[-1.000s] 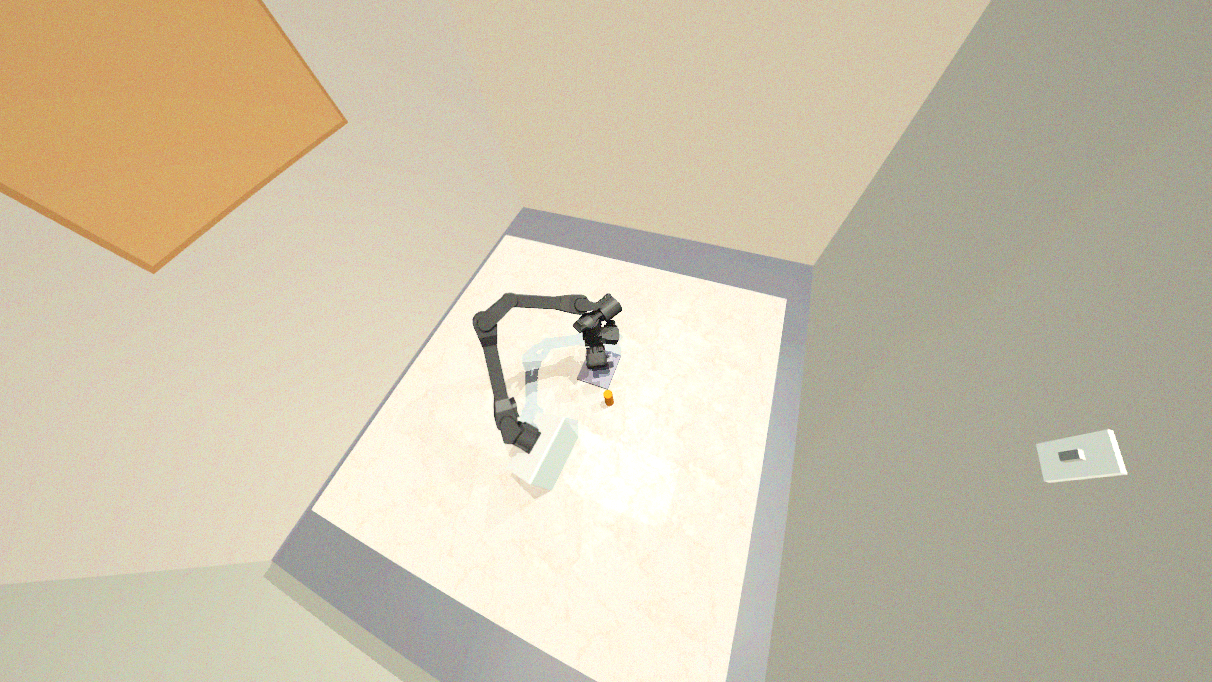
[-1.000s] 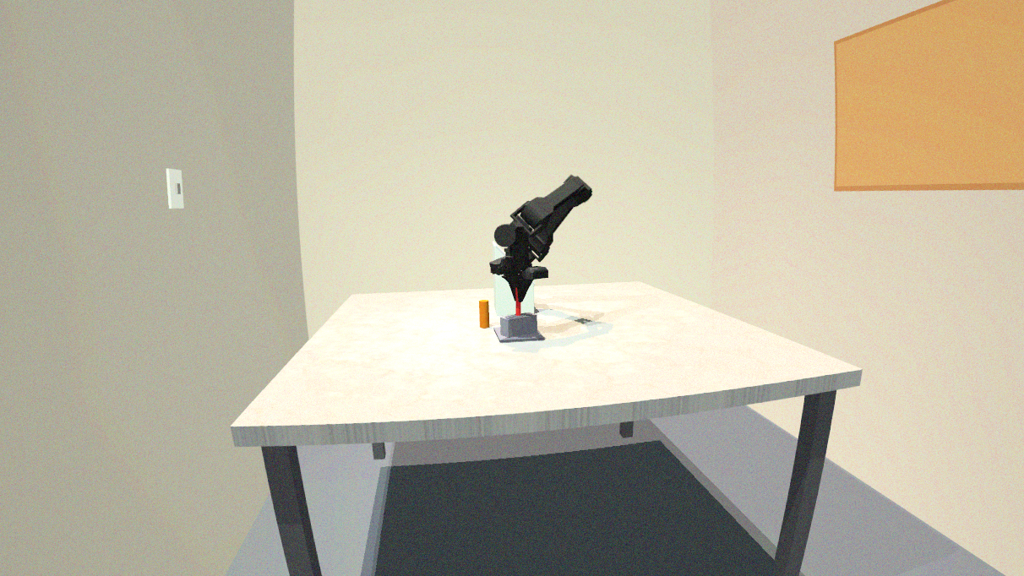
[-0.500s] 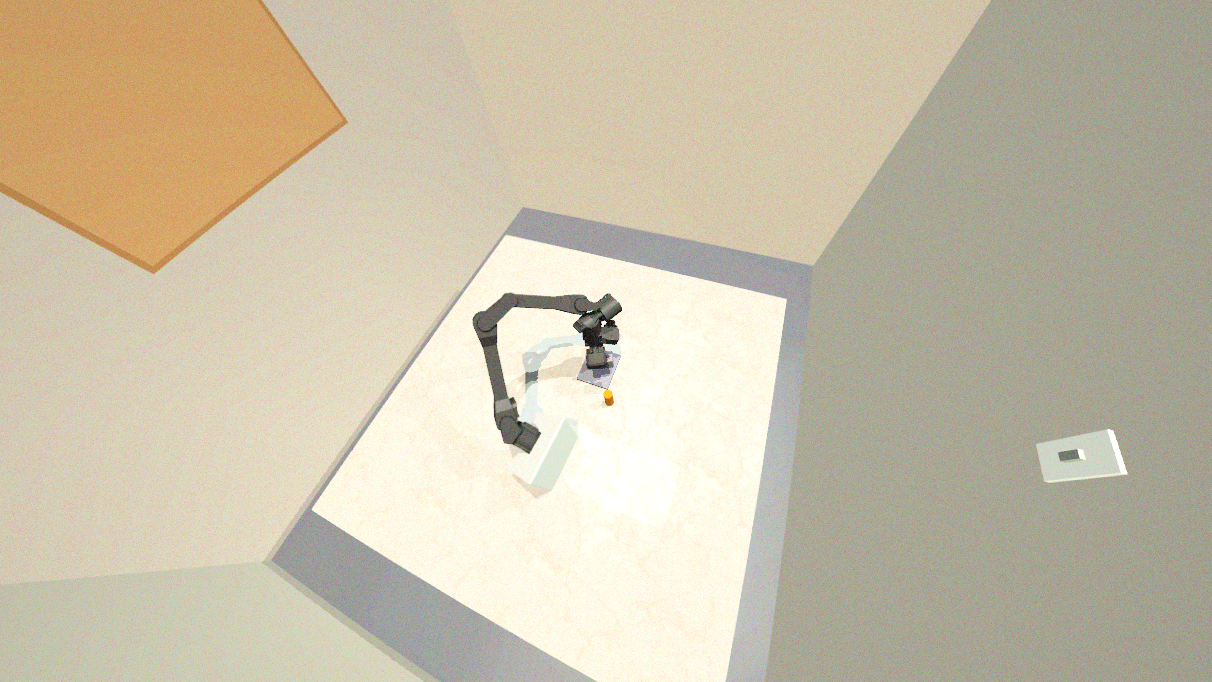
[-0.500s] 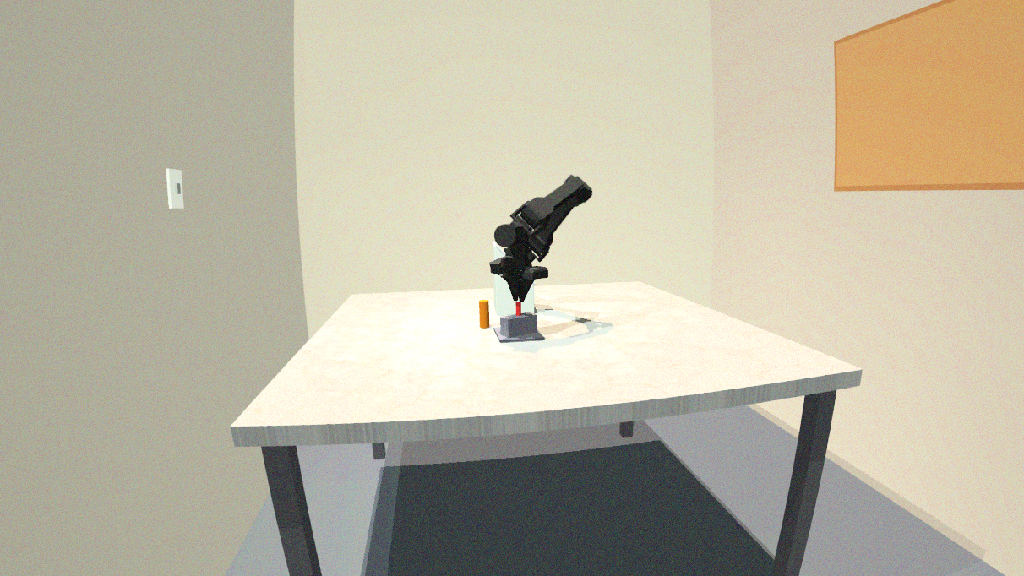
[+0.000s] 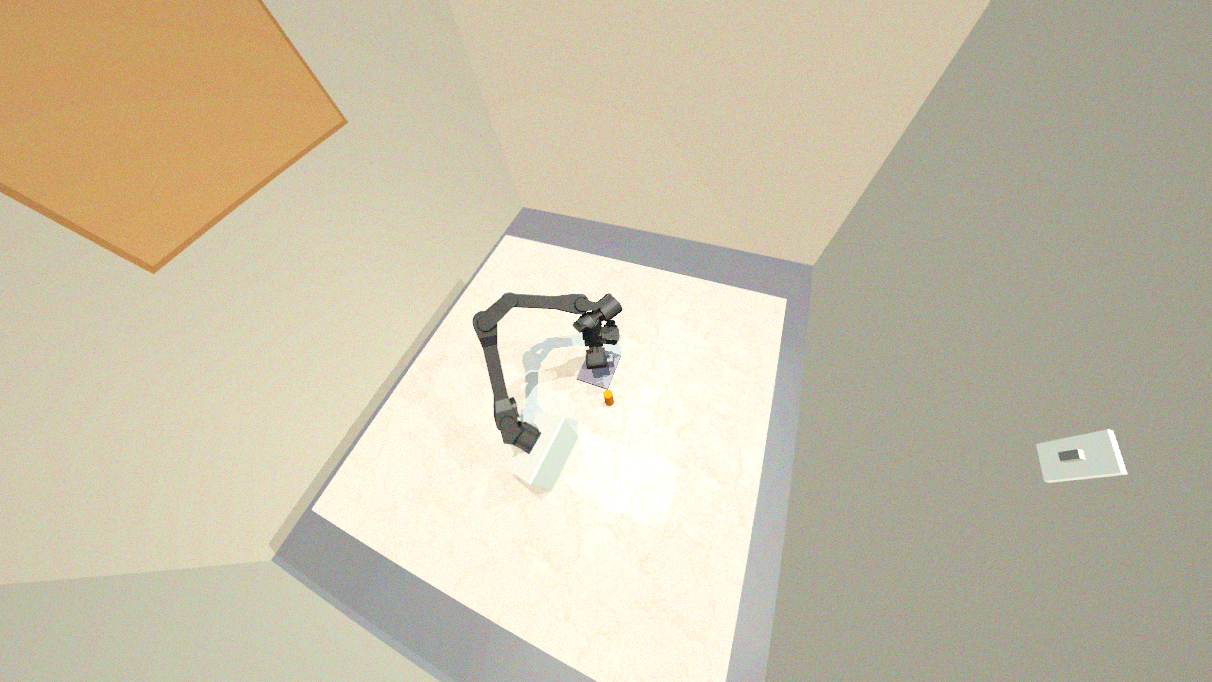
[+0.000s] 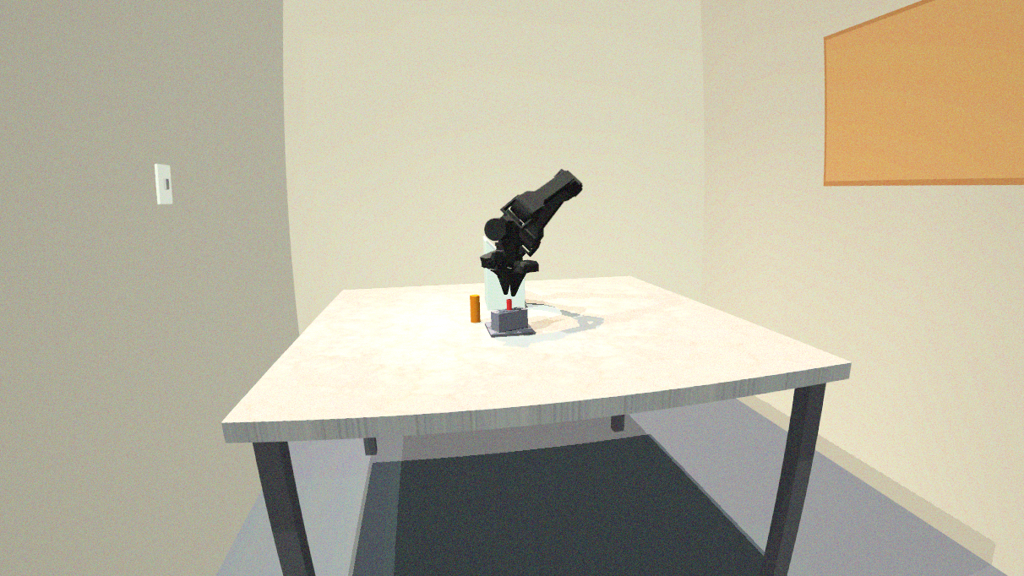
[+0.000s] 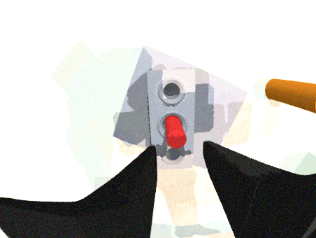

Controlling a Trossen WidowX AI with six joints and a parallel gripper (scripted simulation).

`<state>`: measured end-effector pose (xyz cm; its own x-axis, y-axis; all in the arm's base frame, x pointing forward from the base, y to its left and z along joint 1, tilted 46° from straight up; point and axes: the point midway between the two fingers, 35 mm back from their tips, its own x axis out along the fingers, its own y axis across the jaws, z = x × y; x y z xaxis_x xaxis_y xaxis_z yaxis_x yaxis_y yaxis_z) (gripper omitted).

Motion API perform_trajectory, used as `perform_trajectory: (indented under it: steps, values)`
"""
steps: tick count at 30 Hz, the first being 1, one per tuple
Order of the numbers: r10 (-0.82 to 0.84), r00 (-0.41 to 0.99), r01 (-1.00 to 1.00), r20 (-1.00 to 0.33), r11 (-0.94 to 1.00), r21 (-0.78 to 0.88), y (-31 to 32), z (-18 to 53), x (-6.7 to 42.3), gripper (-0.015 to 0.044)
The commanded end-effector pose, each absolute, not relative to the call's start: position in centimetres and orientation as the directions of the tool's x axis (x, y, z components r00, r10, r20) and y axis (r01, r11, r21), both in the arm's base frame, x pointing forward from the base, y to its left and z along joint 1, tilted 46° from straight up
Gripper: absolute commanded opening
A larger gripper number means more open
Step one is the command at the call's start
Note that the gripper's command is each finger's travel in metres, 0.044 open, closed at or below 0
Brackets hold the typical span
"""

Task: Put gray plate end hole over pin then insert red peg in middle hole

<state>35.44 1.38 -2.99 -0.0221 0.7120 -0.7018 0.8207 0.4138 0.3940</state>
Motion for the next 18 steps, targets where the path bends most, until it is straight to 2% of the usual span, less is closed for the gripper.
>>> perform_trajectory:
  steps: [1,18]
  values:
    - [0.715,-0.026,0.821,-0.699,0.414,0.393,1.18,-2.83,35.5,0.015]
    - [0.716,-0.028,0.822,-0.698,0.414,0.391,0.28,-2.02,35.21,0.015]
